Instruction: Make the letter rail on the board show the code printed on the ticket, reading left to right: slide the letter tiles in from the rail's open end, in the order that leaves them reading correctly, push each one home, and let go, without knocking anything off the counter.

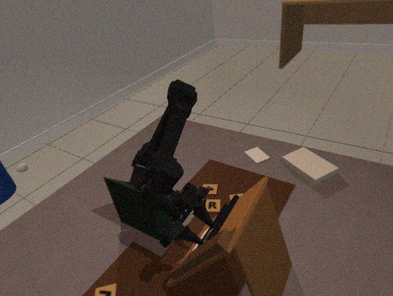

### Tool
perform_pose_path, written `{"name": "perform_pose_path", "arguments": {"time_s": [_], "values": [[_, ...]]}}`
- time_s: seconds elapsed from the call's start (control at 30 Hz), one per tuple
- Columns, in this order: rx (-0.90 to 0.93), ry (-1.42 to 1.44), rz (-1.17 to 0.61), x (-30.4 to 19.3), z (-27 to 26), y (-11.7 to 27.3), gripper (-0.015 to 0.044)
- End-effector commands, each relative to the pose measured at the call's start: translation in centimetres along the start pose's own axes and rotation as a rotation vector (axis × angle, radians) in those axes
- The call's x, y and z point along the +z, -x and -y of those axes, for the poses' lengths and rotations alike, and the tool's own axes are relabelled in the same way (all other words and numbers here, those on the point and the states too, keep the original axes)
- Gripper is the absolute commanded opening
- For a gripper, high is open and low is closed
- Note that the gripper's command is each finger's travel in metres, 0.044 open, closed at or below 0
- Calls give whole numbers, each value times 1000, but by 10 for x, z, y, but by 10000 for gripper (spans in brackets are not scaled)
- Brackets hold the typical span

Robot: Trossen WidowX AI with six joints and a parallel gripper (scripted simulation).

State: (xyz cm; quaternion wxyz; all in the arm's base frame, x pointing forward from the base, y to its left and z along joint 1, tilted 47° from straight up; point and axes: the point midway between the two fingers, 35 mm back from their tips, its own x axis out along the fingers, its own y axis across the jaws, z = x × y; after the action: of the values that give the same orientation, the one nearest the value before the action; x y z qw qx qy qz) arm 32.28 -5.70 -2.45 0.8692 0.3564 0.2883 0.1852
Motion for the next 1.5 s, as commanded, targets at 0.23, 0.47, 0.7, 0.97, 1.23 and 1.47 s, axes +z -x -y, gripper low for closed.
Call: {"name": "perform_pose_path", "arguments": {"time_s": [0.23,0.47,0.7,0.97,1.23,1.47], "values": [[3,6,2,2,7,0,0],[-1,0,0,1,8,0,26],[-1,0,0,1,8,0,210],[3,6,1,1,9,9,295],[2,6,1,1,9,17,295],[2,6,1,1,10,21,295]]}}
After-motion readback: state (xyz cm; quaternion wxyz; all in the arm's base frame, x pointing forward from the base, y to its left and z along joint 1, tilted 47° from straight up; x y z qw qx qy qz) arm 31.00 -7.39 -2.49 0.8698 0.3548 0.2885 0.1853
